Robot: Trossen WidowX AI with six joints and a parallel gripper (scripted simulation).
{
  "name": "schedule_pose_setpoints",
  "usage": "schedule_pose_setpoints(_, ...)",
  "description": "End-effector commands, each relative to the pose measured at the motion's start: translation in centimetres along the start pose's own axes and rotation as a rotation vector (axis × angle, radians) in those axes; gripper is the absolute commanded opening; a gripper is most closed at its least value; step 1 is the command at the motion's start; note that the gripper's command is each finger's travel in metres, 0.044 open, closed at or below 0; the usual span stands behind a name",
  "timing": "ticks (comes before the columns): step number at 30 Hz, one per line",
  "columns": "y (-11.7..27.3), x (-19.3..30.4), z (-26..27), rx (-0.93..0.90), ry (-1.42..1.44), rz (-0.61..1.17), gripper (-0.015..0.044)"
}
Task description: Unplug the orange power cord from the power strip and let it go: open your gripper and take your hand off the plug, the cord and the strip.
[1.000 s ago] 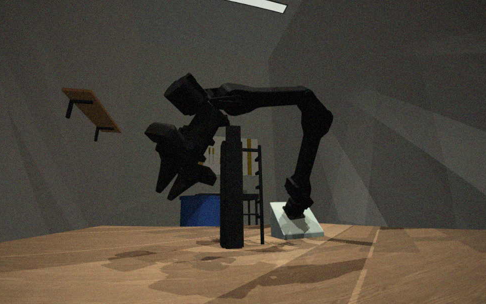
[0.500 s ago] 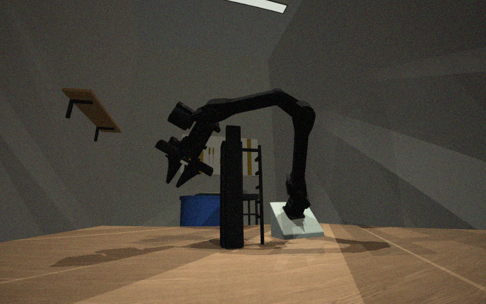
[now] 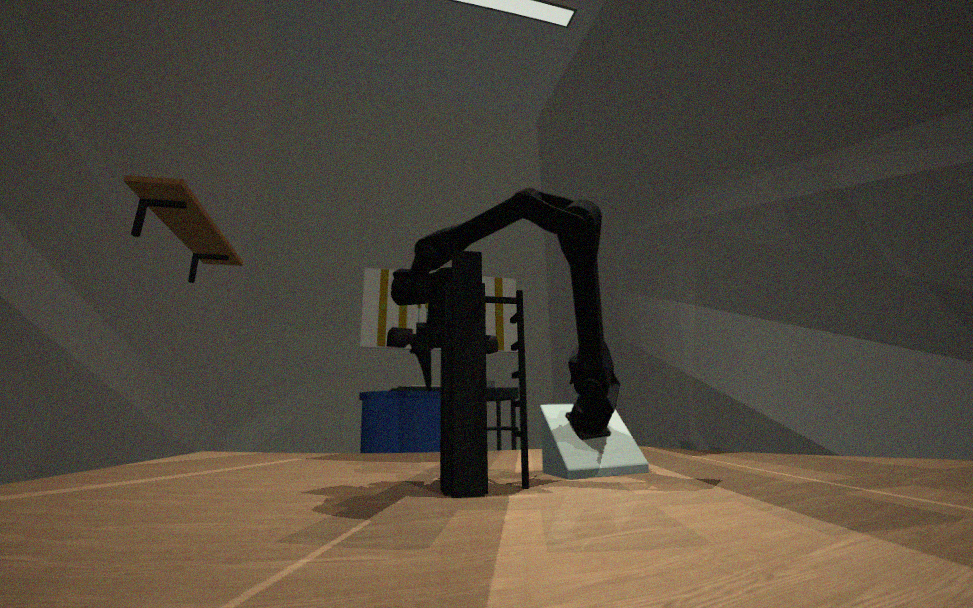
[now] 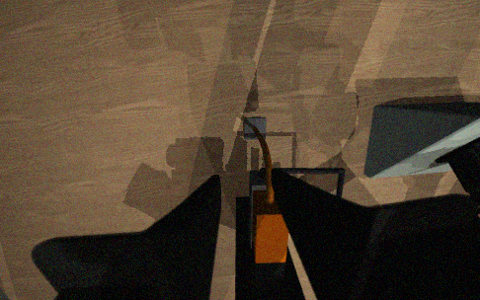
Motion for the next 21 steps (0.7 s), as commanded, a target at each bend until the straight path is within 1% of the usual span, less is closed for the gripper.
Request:
schedule_pose_setpoints(1,-0.1,-0.4,-1.6,0.045,-0.074,0.064,0.016)
schedule_pose_setpoints(8,-0.1,-0.3,-1.4,0.045,-0.074,0.064,0.016)
schedule_pose_setpoints(21,0.0,1.8,-1.3,0.045,-0.075,0.065,0.016)
Point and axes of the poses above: the point midway between the two fingers, 35 mm back from their tips, its own y axis back along the fingers, its own z axis across the jaws, x = y × z, the point moved 8 cm from there along y, back along the fingers
